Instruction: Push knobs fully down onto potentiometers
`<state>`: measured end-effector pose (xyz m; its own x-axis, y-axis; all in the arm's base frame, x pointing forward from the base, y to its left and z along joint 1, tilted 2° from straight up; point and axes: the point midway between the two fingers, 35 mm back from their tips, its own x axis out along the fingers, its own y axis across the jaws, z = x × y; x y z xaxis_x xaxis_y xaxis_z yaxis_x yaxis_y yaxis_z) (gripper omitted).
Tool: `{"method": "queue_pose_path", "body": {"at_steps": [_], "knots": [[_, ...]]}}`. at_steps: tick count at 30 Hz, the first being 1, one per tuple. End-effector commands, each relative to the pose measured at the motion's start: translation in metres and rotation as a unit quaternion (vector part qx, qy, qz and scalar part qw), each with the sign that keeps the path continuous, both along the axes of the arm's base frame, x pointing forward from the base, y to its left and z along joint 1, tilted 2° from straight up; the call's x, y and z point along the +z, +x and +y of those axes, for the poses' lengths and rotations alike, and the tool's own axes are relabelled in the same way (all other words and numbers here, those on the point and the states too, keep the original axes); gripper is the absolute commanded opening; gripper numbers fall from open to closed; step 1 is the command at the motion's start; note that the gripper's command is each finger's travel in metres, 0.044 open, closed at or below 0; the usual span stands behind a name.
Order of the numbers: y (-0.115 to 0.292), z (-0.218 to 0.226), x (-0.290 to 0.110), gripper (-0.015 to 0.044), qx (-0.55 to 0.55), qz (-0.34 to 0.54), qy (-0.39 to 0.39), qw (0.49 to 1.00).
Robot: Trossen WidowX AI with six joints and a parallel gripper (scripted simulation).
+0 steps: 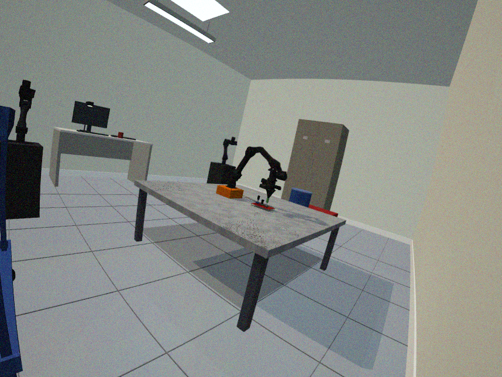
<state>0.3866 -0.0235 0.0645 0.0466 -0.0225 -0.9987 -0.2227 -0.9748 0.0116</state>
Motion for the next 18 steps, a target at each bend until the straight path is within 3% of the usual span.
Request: {"method": "queue_pose_path", "body": {"at_steps": [1,18], "knots": [[0.0003,-0.0007,-0.0038,0.0,0.002,0.0,-0.002,1.0],[0.0006,-0.0009,-0.0116,0.0,0.002,0.0,-0.002,1.0]]}}
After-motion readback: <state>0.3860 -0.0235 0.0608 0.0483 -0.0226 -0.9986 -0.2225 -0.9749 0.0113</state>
